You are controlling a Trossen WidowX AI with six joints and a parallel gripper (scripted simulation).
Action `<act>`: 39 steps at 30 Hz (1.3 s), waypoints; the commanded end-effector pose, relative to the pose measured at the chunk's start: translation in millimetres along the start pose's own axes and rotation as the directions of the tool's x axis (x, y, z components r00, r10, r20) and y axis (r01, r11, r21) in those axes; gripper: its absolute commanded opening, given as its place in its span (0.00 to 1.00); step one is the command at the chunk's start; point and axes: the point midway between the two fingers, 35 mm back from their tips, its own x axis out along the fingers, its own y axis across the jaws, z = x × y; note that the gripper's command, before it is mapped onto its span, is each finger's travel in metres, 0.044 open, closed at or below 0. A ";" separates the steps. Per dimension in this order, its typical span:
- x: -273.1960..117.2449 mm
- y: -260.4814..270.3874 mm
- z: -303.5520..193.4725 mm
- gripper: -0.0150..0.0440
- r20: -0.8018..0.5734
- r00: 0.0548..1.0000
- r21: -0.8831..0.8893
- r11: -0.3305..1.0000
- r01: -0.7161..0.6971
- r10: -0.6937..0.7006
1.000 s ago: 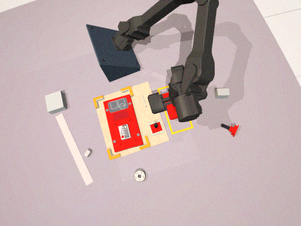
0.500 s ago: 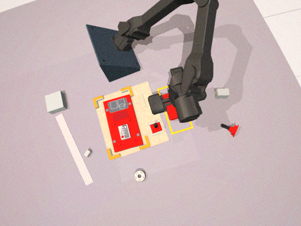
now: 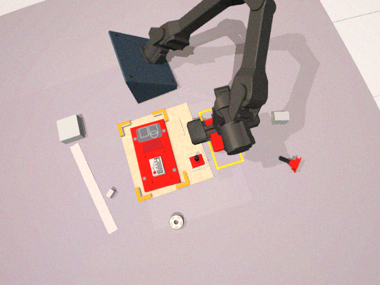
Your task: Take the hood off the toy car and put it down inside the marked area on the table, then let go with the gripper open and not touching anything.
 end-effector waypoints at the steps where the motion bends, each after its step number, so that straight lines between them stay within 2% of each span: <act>1: 1.9 0.3 -0.6 0.25 0.000 1.000 0.003 1.000 -0.005 0.005; 37: 19.5 0.6 -0.7 0.25 0.000 1.000 0.003 1.000 -0.006 0.006; 39: 17.6 0.7 0.1 0.34 0.002 1.000 -0.001 1.000 -0.001 0.001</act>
